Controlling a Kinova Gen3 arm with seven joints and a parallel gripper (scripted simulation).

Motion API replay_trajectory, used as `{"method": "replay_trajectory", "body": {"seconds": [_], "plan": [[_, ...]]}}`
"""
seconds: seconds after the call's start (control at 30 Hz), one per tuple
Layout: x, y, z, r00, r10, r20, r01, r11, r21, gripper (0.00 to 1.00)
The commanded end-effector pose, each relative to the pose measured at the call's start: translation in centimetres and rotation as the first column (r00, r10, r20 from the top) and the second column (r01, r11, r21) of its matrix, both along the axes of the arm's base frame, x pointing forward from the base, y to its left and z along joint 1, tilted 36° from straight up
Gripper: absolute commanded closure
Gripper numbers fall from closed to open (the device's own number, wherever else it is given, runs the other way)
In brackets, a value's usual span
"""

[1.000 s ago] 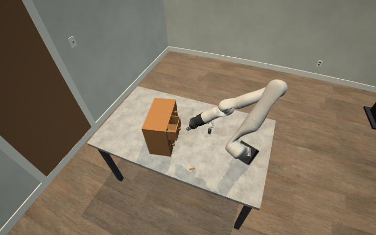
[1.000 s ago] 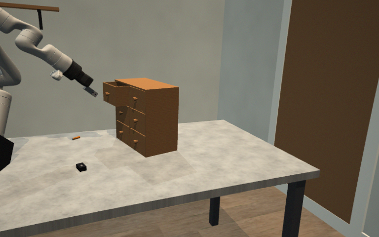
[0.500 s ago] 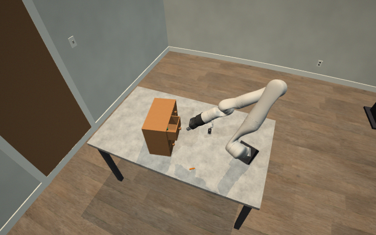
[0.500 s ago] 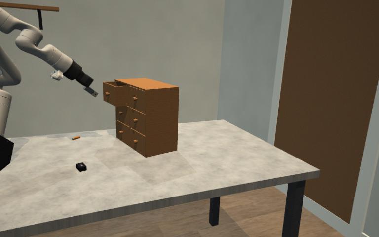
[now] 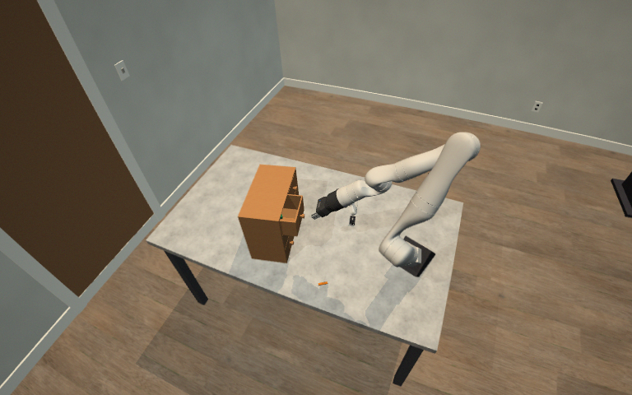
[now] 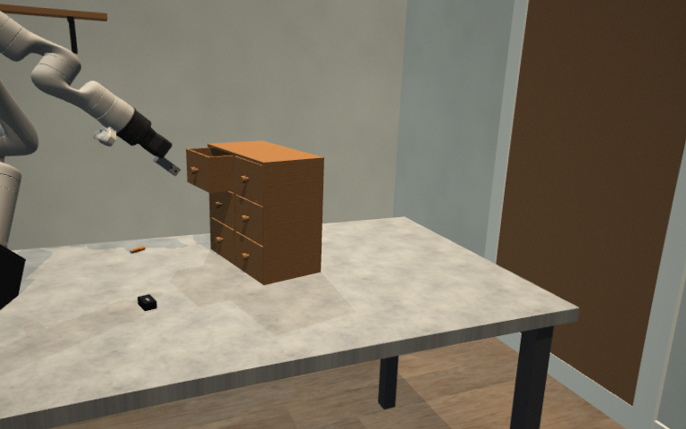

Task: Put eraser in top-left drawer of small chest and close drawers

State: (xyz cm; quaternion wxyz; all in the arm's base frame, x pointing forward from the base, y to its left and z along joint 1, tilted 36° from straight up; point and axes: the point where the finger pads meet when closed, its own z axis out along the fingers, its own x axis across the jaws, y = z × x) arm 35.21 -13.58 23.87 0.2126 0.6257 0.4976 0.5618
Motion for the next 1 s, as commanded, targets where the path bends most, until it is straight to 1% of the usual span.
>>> {"method": "replay_trajectory", "body": {"seconds": [0.0,0.3,0.97], "plan": [[0.5,-0.2,0.2,1.000,-0.008,-0.001,0.008,1.000,0.004,1.00],[1.3,-0.3,0.5,1.000,-0.008,-0.001,0.008,1.000,0.004,1.00],[4.1,-0.4,1.4,1.000,-0.008,0.000,0.008,1.000,0.004,1.00]]}}
